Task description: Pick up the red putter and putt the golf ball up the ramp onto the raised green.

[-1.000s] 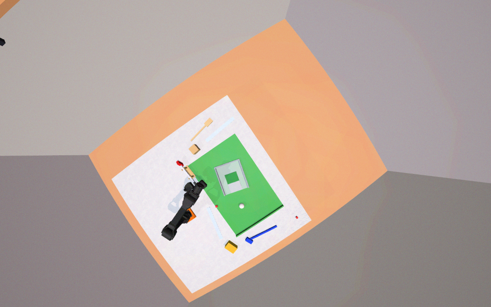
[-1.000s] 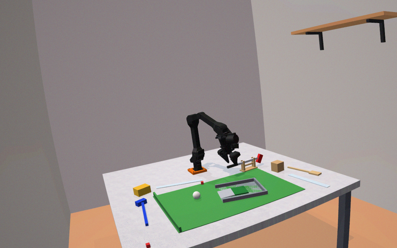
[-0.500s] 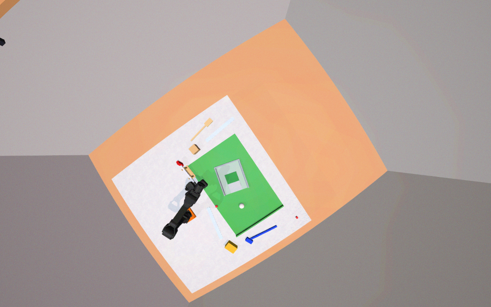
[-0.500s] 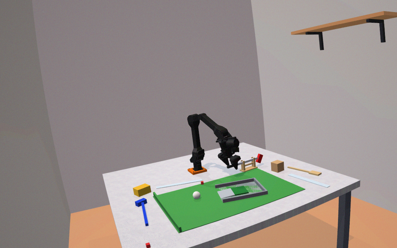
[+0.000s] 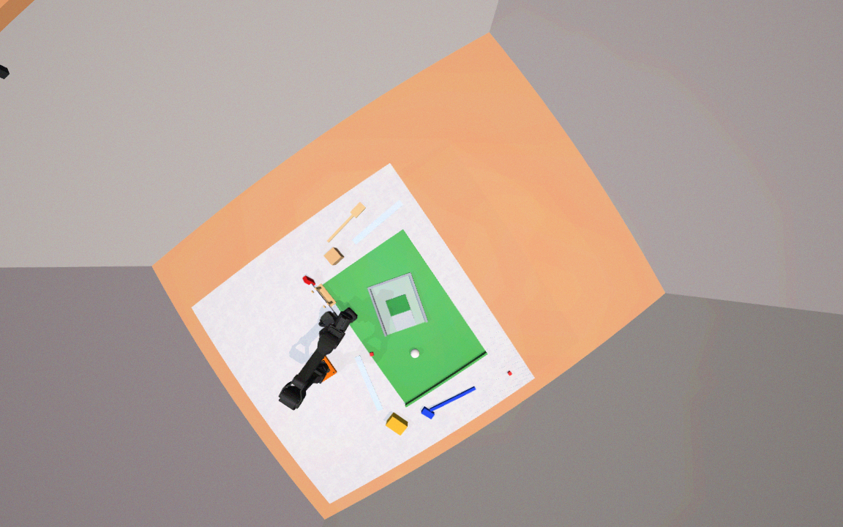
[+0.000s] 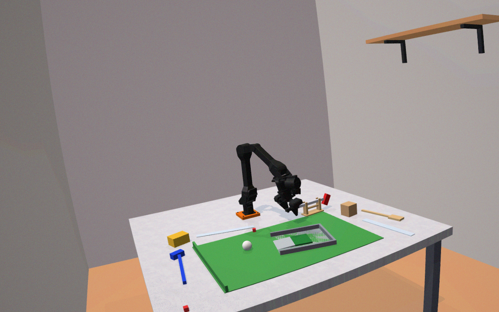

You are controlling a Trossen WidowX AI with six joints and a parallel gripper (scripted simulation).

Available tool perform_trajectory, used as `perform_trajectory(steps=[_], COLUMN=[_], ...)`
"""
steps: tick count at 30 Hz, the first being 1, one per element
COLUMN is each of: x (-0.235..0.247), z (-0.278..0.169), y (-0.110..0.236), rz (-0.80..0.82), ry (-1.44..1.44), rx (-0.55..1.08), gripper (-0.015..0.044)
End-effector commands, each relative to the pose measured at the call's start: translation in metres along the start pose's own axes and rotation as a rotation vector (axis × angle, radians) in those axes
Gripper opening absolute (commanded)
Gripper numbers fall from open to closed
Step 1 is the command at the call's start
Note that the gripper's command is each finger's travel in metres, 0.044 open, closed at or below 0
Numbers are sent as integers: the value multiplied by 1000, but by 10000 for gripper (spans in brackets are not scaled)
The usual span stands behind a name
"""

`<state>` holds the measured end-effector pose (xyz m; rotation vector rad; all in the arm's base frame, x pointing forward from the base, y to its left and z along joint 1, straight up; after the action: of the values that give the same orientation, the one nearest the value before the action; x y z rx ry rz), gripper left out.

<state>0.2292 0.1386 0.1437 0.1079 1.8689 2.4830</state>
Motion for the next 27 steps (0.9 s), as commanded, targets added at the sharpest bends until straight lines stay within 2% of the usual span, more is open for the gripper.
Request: perform_trajectory(steps=[1, 9, 18, 27], x=[0, 0, 0, -2], z=[0, 0, 0, 12], y=[0, 0, 1, 37], rz=[-1, -1, -1, 0], ry=[0, 0, 0, 0], rx=[0, 0, -1, -1], gripper=[282, 72, 0, 0])
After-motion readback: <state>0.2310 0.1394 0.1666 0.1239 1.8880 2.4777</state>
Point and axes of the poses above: the point midway between the two fingers, 35 mm back from their tips, its own y axis back along the fingers, its own x axis across the jaws, z = x × y, the point moved 9 cm from there along y, back along the fingers, and after that the axes turned 13 degrees about -y, right-handed, at the moved point
